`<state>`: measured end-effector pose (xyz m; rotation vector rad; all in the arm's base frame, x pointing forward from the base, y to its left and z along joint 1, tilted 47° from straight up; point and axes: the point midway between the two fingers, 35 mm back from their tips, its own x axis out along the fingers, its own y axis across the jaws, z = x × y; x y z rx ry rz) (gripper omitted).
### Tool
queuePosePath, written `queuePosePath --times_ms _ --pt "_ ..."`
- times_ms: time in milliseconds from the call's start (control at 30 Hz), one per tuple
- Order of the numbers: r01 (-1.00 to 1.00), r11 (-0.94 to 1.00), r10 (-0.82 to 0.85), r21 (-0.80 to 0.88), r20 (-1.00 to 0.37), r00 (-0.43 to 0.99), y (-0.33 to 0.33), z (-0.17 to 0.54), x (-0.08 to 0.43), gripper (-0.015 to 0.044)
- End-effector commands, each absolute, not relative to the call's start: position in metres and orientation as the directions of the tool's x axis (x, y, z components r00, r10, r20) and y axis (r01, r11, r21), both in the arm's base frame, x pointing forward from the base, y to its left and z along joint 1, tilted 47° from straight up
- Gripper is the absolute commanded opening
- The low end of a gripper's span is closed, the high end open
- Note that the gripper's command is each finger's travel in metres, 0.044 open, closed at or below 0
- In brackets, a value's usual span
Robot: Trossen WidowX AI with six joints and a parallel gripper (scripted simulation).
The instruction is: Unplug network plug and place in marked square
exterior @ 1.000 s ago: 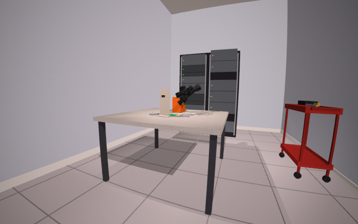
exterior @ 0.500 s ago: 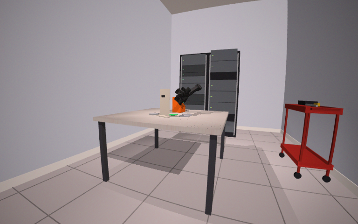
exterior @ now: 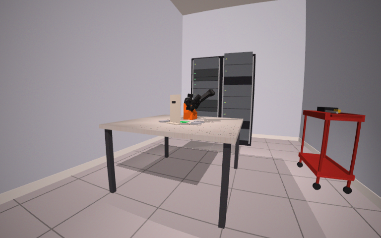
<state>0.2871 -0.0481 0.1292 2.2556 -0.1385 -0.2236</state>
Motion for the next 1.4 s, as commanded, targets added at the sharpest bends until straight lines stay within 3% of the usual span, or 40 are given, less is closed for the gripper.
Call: queuePosePath --times_ms 0,1367 --pt "-0.059 -0.732 -0.194 0.679 -0.124 0.973 -0.052 0.12 0.28 0.0156" --pt "-0.086 -0.73 -0.197 0.678 -0.088 0.977 -0.073 0.103 0.332 0.0156"
